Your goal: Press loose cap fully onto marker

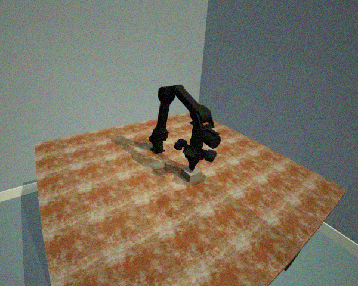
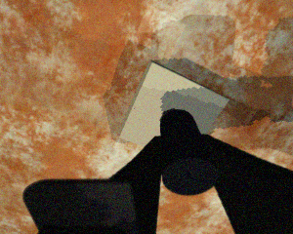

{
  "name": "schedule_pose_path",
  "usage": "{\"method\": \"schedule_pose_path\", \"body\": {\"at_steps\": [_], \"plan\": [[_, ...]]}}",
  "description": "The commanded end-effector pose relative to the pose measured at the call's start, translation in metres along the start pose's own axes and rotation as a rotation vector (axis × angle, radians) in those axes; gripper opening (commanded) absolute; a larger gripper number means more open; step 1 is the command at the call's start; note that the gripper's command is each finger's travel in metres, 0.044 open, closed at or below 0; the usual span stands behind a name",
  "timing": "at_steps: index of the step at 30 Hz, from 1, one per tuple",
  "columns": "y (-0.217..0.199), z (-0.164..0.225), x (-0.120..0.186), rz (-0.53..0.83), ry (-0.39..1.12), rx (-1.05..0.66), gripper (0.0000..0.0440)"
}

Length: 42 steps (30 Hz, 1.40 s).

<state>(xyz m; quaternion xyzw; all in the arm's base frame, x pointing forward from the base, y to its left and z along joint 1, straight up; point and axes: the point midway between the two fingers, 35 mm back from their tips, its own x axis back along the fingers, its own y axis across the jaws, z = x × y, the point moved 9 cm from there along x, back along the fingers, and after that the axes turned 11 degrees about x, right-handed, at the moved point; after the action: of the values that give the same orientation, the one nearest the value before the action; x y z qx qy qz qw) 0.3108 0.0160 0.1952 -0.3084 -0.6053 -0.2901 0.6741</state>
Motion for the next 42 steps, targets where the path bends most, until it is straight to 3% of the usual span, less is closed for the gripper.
{"method": "schedule_pose_path", "body": {"at_steps": [1,42], "plan": [[-0.0039,-0.0019,-0.0167,0.060,0.019,0.000,0.0086],[-0.0071,-0.0027,-0.0194,0.054,0.002,0.055,0.0152]]}}
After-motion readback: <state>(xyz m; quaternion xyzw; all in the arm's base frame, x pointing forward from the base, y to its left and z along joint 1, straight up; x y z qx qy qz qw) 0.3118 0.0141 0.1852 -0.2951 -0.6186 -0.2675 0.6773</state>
